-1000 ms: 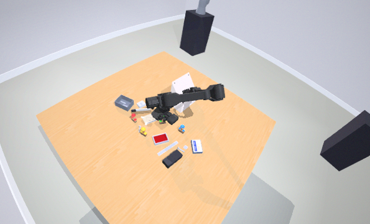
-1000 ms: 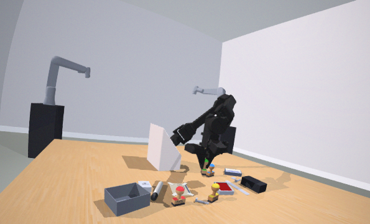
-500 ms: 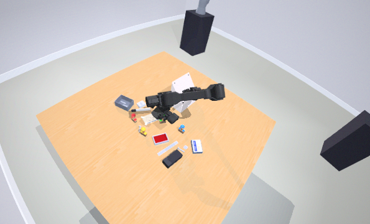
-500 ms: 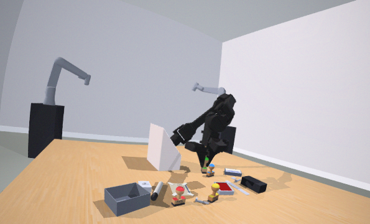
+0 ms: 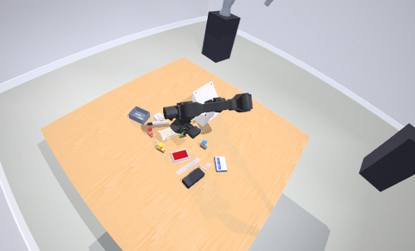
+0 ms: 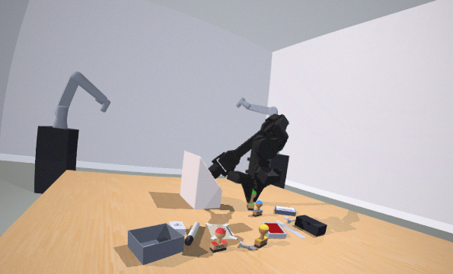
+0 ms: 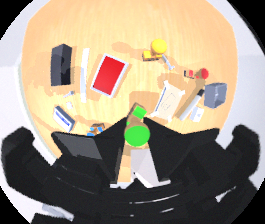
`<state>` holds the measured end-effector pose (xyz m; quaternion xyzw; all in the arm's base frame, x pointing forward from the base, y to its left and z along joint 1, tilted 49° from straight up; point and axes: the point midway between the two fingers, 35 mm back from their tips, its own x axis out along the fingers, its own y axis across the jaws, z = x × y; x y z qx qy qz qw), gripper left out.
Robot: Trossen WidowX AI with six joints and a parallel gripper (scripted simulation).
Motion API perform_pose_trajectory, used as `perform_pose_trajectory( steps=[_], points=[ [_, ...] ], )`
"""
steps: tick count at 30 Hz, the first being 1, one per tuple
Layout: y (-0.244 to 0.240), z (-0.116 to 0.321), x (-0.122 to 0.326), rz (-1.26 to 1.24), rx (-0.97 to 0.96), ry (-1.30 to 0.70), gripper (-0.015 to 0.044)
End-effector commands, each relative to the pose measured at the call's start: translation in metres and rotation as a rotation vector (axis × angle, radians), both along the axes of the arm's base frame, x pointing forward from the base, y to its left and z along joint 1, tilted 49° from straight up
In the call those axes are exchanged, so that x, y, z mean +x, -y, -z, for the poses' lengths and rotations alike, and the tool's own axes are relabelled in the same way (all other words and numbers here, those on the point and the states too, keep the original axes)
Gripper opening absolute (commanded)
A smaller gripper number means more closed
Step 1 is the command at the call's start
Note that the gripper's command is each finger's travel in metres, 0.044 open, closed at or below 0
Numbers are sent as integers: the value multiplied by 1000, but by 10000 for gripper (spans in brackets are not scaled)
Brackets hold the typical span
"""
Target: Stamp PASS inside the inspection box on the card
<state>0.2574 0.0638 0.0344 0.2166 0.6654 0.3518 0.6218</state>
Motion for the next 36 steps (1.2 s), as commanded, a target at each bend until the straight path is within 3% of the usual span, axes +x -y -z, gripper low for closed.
perform_pose_trajectory(
  steps=[1, 16, 36],
  points=[
    [-5, -7, 12, -2, -6, 4, 0],
    [-46, -45, 61, -3, -1, 6, 0],
    [-54, -41, 63, -3, -1, 7, 0]
  ],
)
